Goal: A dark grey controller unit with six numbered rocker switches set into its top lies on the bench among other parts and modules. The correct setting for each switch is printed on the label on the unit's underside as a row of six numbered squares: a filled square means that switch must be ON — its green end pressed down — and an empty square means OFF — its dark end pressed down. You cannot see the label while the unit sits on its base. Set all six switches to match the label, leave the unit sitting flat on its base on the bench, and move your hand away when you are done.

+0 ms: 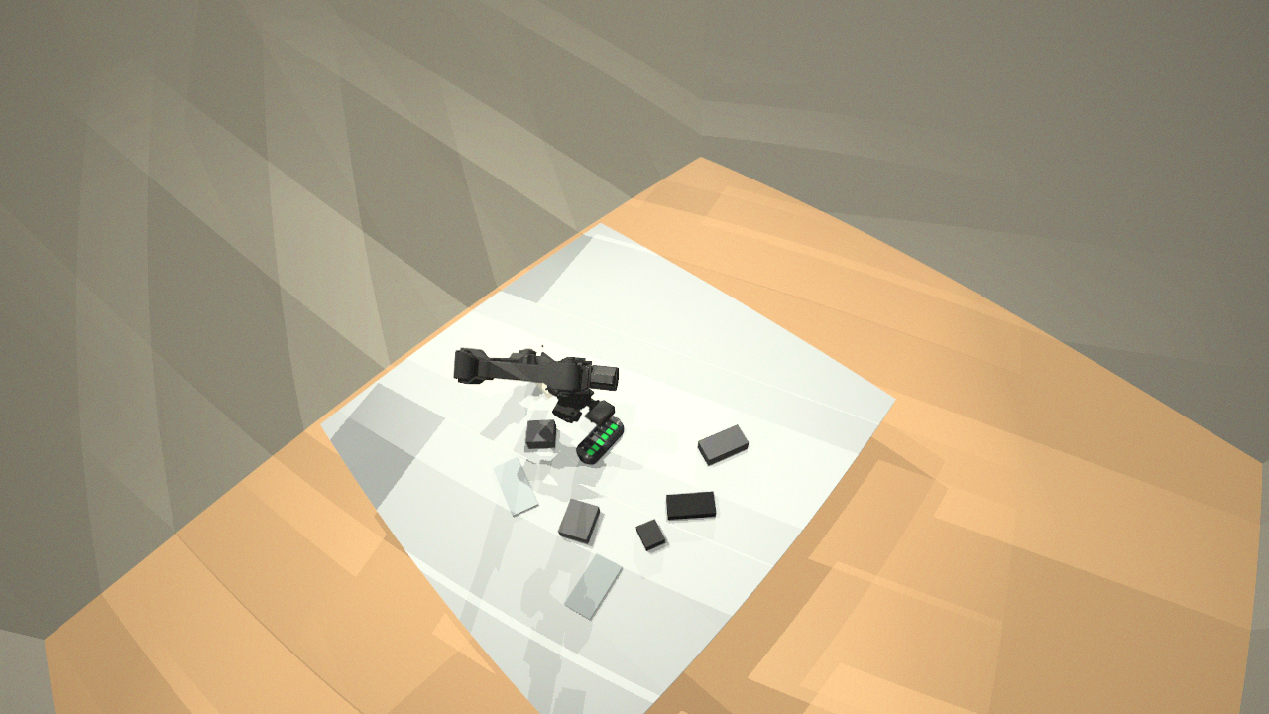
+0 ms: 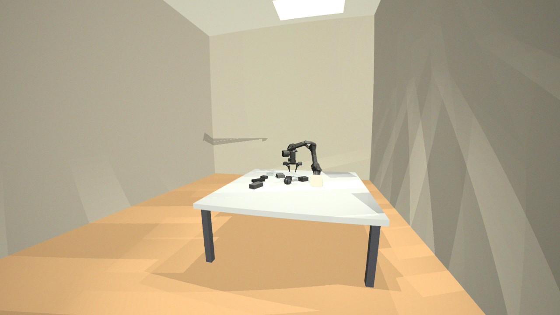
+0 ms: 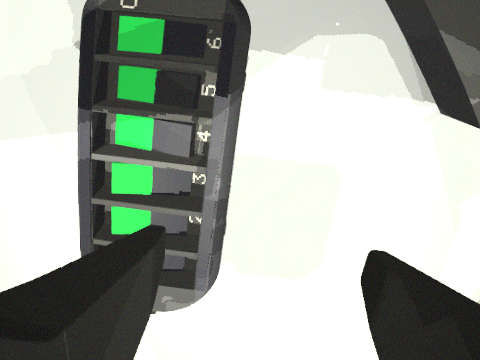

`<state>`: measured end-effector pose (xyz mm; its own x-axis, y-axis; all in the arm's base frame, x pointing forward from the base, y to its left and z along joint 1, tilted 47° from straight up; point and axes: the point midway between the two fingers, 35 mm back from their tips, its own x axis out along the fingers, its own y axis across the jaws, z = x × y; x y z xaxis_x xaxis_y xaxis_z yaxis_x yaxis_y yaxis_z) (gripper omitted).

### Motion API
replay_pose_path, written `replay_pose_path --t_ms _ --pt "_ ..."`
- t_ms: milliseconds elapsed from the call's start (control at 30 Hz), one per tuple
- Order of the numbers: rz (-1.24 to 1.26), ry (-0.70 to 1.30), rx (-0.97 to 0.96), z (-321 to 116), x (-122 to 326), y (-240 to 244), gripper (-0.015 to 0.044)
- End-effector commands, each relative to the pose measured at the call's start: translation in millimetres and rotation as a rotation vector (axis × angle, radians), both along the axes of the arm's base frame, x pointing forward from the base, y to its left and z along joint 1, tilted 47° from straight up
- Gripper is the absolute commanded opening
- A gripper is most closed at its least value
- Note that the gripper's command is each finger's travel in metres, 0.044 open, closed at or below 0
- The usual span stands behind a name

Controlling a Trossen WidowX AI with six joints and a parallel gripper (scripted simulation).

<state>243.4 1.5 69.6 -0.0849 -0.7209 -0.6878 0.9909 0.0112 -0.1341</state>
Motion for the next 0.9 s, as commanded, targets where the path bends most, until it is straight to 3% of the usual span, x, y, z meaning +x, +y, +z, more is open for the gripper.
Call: replay_pose_path --t_ms 0,67,467,867 --pt "-0.006 0.000 0.002 -0.2 -0.5 0.6 0.0053" --pt "-0.006 0.000 0.002 -0.2 -0.5 0.6 0.0000" --pt "-0.006 0.000 0.002 -0.2 -0.5 0.6 0.0000" --pt "0.000 0.000 0.000 0.2 0.0 0.2 0.0315"
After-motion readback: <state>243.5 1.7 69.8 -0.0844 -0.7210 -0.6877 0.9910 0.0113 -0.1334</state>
